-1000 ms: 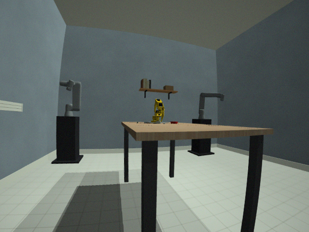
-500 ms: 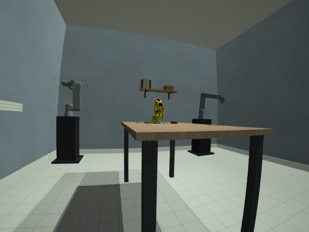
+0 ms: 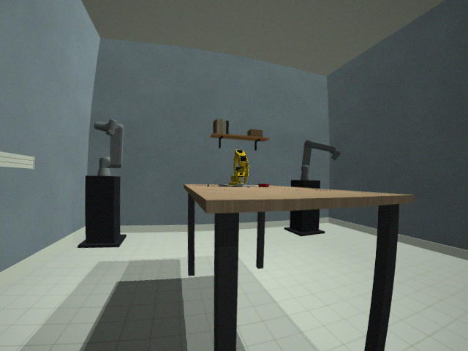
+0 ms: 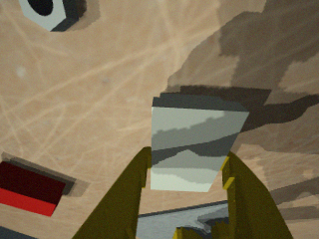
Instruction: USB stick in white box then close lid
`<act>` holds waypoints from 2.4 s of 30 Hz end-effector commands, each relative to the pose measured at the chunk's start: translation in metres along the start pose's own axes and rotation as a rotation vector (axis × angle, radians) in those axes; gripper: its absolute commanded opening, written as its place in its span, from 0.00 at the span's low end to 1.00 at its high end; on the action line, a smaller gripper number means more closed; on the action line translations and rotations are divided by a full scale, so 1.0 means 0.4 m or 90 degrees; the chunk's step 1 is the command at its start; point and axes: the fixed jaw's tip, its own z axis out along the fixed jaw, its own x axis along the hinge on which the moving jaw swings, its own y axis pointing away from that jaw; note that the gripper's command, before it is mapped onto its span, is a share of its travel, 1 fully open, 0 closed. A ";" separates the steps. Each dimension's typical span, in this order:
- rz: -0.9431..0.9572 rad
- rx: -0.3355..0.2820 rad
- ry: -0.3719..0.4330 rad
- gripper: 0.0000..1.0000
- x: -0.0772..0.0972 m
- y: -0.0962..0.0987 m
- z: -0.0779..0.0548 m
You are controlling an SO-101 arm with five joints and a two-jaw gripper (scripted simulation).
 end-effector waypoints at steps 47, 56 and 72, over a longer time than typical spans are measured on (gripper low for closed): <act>0.009 0.005 0.015 0.25 0.009 -0.006 0.014; 0.009 0.005 0.015 0.27 0.009 -0.006 0.014; 0.009 0.005 0.015 0.29 0.009 -0.006 0.014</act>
